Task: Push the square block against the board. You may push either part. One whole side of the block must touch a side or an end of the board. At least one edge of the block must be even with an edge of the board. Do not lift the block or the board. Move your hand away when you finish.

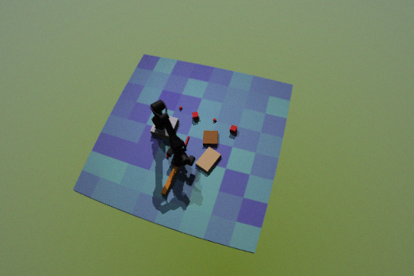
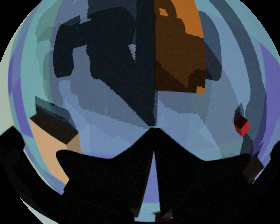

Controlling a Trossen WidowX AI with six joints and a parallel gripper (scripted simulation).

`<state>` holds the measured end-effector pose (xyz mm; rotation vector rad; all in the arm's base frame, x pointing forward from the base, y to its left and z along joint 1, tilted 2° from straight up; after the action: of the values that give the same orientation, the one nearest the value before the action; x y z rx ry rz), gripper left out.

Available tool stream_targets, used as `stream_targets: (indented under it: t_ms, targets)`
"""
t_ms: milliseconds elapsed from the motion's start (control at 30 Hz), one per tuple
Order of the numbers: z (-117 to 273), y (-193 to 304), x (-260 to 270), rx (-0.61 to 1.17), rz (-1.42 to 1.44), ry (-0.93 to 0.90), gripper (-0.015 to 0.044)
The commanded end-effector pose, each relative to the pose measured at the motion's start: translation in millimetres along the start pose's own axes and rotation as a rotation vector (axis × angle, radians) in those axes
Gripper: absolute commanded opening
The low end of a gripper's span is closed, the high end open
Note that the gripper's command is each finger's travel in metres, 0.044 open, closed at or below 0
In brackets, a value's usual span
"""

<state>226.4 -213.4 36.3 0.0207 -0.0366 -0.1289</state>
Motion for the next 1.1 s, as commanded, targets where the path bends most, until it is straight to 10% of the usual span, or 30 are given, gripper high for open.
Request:
stream_targets:
  t_ms: [0,1067]
  targets:
    - [-1.3,6.9,-0.9,0.0,-0.003,0.005,0.0]
    - [56.9,38.0,32.4,-0.012,0.403,-0.017,0.0]
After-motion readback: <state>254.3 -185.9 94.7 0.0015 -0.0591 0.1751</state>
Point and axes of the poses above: the point midway between the two fingers, 35 mm back from their tips, its own z axis back along the fingers, its own x axis across the jaws, y = z × x, the point moved 4 cm from there along z, back along the fingers, and after that the axes turned 3 degrees about z, right-handed, at the moved point
